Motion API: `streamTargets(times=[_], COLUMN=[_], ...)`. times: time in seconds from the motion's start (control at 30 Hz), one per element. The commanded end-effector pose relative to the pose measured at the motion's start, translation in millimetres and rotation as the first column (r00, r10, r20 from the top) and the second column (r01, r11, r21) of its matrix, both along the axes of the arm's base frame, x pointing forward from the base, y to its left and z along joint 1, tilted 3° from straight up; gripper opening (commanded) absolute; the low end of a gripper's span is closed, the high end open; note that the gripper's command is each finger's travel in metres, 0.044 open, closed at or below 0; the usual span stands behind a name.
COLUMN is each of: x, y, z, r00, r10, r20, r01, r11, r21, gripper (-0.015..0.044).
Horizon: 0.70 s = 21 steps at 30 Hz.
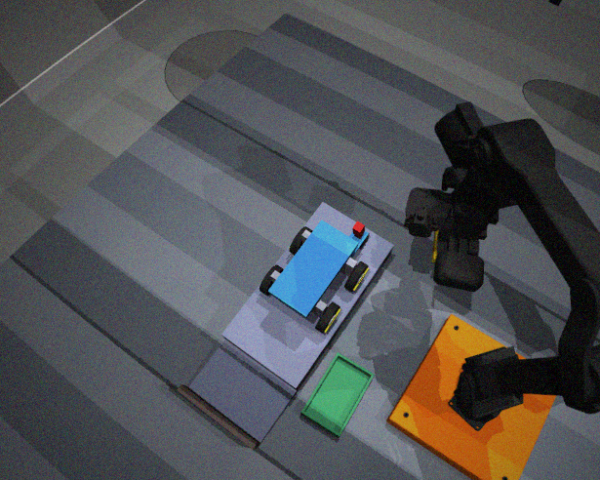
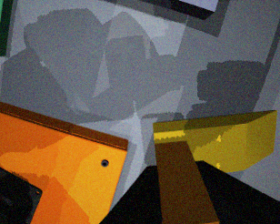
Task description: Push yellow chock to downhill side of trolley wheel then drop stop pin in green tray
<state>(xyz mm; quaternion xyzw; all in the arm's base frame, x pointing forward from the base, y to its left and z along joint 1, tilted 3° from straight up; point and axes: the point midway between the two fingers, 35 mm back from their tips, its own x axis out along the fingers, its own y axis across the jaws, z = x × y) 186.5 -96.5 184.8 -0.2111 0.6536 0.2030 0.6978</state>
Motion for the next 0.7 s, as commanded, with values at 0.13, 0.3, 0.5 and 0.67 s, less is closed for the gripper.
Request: streamTargets(times=[0.13, 0.3, 0.5, 0.67], x=[0, 0, 0, 1], y=[0, 0, 1, 15], z=[0, 0, 0, -1], r00=[0.962, 0.922, 0.922, 0.922], r10=[-0.272, -0.387, -0.387, -0.387], r20=[-0.006, -0.01, -0.01, -0.01], r01=[0.272, 0.387, 0.387, 0.387], r11=[0.962, 0.922, 0.922, 0.922], r21=[0.02, 0.027, 0.027, 0.028], gripper=[0.0, 0.0, 0.0, 0.0])
